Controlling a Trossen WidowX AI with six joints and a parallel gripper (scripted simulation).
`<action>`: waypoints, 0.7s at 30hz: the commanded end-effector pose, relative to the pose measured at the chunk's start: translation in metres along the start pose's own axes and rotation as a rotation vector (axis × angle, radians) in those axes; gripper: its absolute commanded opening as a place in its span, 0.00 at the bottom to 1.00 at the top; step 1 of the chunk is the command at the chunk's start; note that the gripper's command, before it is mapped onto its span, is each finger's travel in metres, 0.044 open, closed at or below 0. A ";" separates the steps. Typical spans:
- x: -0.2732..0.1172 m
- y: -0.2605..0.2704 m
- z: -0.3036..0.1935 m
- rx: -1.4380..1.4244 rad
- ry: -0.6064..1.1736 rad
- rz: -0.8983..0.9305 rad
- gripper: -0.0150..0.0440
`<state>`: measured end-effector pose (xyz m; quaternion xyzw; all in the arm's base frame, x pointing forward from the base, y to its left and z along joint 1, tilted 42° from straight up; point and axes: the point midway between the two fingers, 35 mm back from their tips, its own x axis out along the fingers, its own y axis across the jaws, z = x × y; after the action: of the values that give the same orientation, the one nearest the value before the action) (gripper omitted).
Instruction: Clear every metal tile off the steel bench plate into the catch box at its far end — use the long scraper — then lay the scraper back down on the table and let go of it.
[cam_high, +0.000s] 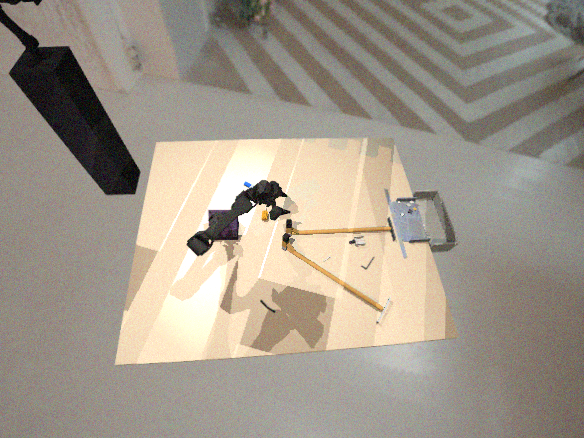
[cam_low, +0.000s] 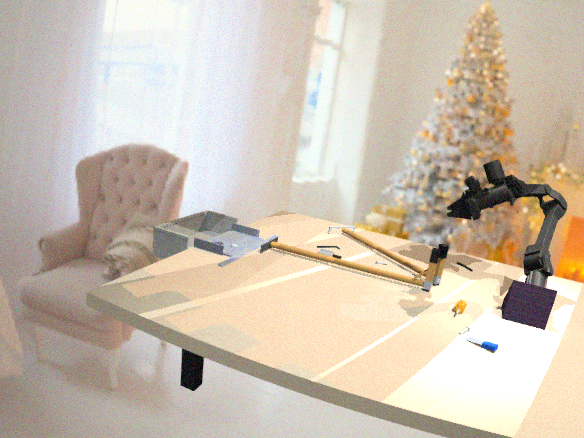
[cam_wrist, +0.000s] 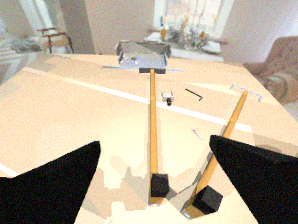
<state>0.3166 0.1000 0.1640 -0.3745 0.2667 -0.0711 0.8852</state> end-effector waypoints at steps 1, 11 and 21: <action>-0.012 -0.003 0.014 0.005 -0.050 -0.008 1.00; -0.048 -0.004 0.045 0.011 -0.173 -0.011 1.00; -0.086 -0.007 0.070 0.029 -0.288 -0.007 1.00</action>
<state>0.2859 0.1622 0.2338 -0.3741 0.1498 -0.0262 0.9148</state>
